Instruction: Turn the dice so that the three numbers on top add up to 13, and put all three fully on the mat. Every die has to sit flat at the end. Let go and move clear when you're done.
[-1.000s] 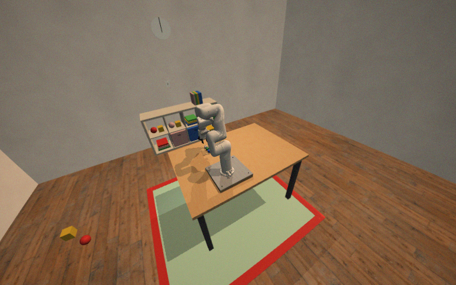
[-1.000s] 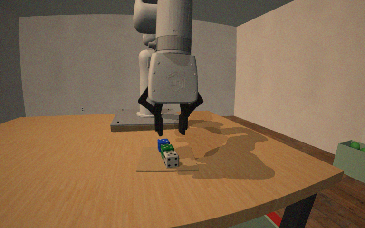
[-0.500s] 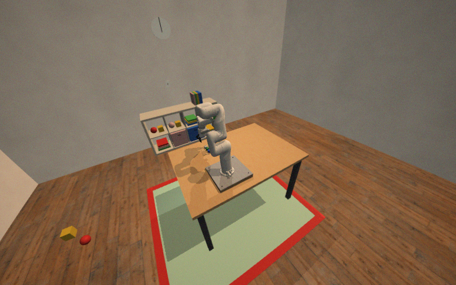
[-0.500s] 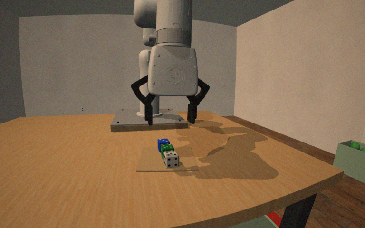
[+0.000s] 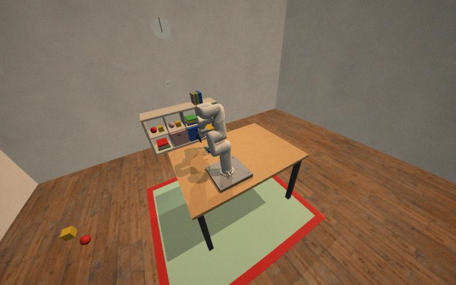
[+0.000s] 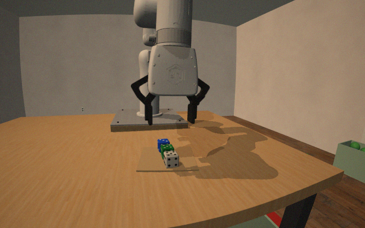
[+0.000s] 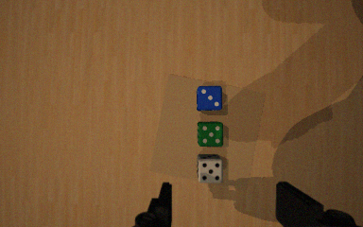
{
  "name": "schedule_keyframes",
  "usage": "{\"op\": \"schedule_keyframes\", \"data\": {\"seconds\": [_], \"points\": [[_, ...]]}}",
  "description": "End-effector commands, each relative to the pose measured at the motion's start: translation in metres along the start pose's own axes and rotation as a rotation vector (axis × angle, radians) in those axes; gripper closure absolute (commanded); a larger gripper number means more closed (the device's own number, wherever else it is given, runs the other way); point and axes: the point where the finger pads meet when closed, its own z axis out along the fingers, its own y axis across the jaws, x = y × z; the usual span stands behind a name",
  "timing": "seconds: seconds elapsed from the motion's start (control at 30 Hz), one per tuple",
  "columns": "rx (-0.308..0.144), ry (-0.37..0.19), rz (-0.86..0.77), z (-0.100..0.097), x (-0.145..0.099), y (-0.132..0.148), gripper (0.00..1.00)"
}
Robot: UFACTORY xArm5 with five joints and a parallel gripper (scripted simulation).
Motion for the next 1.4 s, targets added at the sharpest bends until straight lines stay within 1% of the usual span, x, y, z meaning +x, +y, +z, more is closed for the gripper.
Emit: {"op": "schedule_keyframes", "data": {"seconds": [0.0, 0.17, 0.23, 0.33, 0.67, 0.73, 0.83, 0.93, 1.37], "points": [[0.000, -0.004, 0.000, -0.002, -0.001, 0.000, 0.00], [0.000, -0.004, 0.000, -0.006, -0.001, 0.000, 0.00], [0.000, -0.004, 0.000, -0.012, -0.001, 0.000, 0.00], [0.000, -0.004, 0.000, -0.023, -0.001, 0.000, 0.00], [0.000, -0.004, 0.000, -0.071, -0.001, -0.001, 0.00], [0.000, -0.004, 0.000, -0.071, -0.001, -0.001, 0.00], [0.000, -0.004, 0.000, -0.080, -0.001, -0.001, 0.00], [0.000, -0.004, 0.000, -0.084, -0.001, -0.001, 0.00], [0.000, -0.004, 0.000, -0.085, -0.001, -0.001, 0.00]]}}
